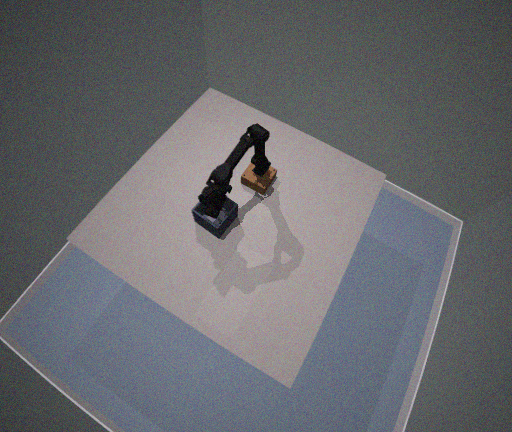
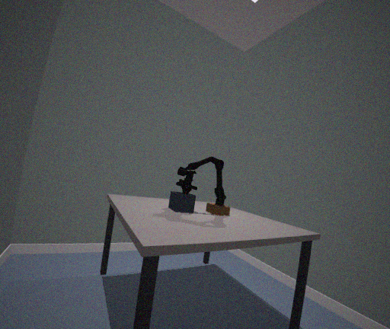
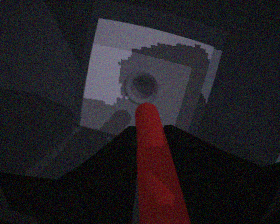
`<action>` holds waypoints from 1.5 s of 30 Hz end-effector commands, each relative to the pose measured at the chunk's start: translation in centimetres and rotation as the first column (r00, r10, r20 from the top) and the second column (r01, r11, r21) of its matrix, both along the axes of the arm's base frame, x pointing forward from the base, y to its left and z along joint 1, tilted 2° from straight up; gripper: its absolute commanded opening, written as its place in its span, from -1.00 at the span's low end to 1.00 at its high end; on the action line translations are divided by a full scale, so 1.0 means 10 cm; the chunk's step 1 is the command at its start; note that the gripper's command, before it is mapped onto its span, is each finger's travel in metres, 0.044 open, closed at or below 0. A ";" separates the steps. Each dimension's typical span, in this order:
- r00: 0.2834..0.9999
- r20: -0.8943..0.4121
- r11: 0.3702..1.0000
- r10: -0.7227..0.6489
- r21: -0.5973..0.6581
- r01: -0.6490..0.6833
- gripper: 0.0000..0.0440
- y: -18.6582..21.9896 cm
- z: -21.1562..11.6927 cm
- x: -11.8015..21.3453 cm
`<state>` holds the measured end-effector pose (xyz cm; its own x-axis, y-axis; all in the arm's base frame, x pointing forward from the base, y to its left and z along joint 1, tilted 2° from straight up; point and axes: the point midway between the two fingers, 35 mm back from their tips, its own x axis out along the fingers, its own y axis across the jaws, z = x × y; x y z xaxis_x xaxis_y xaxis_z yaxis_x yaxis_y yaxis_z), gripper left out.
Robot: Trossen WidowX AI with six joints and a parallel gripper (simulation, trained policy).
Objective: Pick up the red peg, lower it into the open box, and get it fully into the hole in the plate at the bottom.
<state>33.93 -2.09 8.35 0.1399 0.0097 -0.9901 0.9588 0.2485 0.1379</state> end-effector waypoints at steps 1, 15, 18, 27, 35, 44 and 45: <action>1.000 -0.003 1.000 0.011 0.008 -0.011 -1.00 -0.02 -0.08 0.03; 0.997 -0.042 0.998 0.061 -0.003 -0.062 -0.78 -0.06 -0.39 0.11; 0.996 -0.054 0.997 0.070 -0.003 -0.071 -0.53 -0.07 -0.42 0.12; 0.997 -0.053 0.995 0.062 0.087 -0.058 -0.26 -0.07 -0.29 0.18; 0.997 -0.053 0.983 0.053 0.177 -0.043 -0.14 -0.10 -0.16 0.22; 0.999 -0.019 0.967 0.038 0.252 -0.032 -0.02 -0.17 0.02 0.31; 0.999 -0.015 0.965 0.037 0.259 -0.032 0.00 -0.17 0.04 0.32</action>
